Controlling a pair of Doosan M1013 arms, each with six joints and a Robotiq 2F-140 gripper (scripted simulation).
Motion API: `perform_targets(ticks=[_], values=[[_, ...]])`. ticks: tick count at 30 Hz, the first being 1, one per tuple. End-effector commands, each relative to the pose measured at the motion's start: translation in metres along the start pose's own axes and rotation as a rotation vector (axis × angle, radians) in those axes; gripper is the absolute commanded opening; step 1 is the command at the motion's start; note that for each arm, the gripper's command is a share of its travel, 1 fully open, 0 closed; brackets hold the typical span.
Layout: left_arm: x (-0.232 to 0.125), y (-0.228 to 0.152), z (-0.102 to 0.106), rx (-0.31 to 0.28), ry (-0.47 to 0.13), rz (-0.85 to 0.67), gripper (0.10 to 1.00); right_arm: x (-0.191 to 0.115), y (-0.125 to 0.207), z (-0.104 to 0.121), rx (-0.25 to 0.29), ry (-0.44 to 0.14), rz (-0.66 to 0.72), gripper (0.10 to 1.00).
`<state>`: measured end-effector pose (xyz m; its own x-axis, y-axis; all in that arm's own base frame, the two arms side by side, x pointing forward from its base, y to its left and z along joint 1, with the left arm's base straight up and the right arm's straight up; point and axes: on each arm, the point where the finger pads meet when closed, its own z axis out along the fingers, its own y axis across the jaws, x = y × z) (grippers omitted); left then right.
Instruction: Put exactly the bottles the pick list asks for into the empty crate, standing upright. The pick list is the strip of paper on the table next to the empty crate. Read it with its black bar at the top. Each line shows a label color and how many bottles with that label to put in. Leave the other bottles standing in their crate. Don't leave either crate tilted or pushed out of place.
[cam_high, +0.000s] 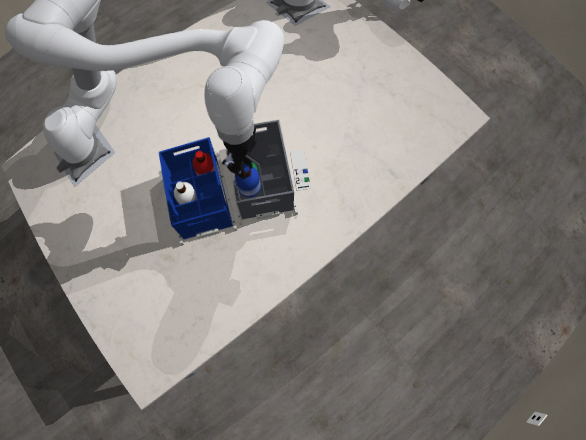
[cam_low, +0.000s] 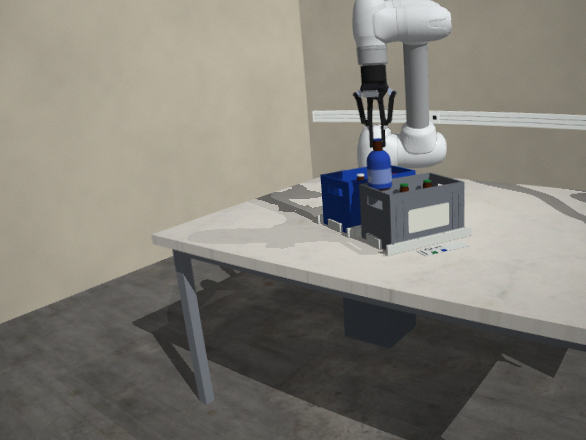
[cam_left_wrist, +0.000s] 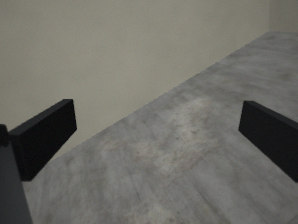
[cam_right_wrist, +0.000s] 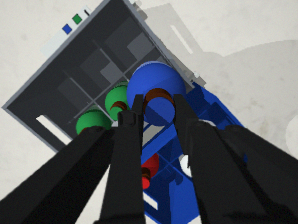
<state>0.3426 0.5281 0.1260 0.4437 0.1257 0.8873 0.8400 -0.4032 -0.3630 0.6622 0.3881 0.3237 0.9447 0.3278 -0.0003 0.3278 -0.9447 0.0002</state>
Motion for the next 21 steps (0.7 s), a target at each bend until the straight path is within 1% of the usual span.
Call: perform_targets(ticks=[1, 21], values=[[0.001, 0.000, 0.000, 0.000, 0.001, 0.000, 1.000, 0.000, 0.000, 0.002, 0.001, 0.002, 0.000, 0.099], [0.001, 0.000, 0.000, 0.000, 0.001, 0.000, 1.000, 0.000, 0.000, 0.018, 0.001, 0.002, 0.000, 0.099]])
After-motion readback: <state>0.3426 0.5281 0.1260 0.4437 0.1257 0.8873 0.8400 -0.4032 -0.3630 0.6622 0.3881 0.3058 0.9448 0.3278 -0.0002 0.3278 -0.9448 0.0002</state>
